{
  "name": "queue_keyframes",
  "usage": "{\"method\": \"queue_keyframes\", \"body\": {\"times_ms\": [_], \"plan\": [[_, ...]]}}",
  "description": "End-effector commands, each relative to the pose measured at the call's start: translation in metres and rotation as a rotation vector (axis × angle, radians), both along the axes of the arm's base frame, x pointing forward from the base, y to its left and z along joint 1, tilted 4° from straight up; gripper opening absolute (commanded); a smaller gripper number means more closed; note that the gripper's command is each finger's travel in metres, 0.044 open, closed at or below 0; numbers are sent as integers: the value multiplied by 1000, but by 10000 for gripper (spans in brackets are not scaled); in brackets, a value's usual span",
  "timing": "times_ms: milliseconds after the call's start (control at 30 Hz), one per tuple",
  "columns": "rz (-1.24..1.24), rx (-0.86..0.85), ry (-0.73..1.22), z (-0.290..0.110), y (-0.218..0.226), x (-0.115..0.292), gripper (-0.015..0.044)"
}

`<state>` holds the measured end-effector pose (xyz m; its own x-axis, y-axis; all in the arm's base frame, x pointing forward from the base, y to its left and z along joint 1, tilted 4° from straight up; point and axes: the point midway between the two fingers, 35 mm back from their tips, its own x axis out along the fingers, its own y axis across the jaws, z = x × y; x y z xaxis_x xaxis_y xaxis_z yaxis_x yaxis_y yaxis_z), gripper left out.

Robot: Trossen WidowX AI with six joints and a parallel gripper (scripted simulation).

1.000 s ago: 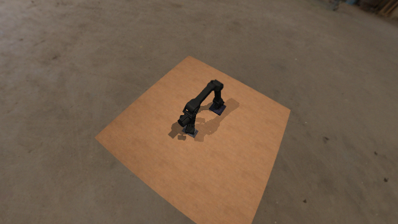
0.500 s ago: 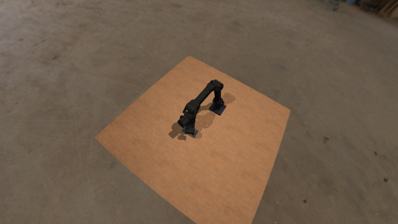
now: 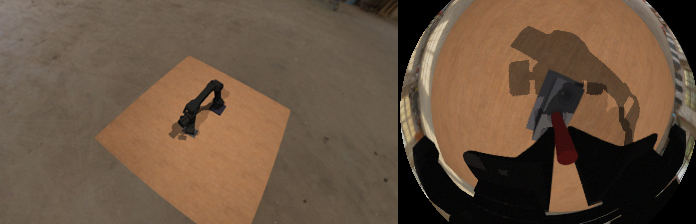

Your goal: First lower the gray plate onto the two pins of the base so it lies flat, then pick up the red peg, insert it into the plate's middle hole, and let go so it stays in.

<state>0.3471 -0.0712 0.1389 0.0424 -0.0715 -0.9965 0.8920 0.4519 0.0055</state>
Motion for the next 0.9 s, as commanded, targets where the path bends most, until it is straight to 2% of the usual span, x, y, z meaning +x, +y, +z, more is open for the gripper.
{"method": "queue_keyframes", "body": {"times_ms": [0,567,767,867], "plan": [[-1,0,0,-1,0,1,0],[0,0,0,-1,0,1,0],[0,0,0,-1,0,1,150],[0,0,0,-1,0,1,150]]}}
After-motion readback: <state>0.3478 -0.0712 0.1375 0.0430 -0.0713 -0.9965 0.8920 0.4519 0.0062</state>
